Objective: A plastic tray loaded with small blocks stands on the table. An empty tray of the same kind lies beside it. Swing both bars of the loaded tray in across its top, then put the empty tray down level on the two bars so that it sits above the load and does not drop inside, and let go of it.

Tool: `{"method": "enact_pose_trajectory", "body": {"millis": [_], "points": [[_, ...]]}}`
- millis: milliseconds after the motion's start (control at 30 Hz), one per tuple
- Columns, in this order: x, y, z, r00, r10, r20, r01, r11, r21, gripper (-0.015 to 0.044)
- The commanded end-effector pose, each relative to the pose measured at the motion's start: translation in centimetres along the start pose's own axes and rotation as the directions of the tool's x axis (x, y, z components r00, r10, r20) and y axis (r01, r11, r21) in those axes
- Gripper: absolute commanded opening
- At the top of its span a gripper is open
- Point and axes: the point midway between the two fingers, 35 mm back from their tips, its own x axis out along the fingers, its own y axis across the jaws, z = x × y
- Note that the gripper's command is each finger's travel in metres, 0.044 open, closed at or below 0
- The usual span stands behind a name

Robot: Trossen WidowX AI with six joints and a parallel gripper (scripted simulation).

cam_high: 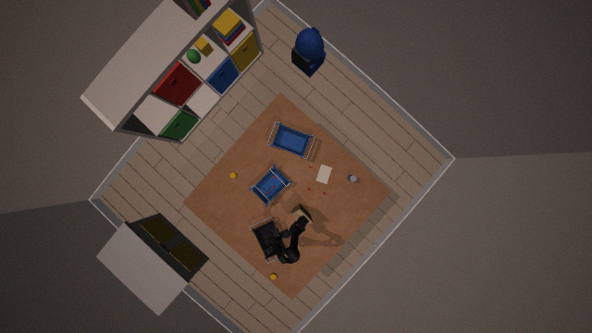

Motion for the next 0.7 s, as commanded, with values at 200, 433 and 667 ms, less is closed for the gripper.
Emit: {"method": "enact_pose_trajectory", "body": {"millis": [200, 433, 667], "points": [[0.04, -0.01, 0.05, 1.0, 0.0, 0.003, 0.0, 1.0, 0.003, 0.0155], [0.04, -0.01, 0.05, 1.0, 0.0, 0.003, 0.0, 1.0, 0.003, 0.0108], [0.04, -0.01, 0.05, 1.0, 0.0, 0.003, 0.0, 1.0, 0.003, 0.0061]]}}
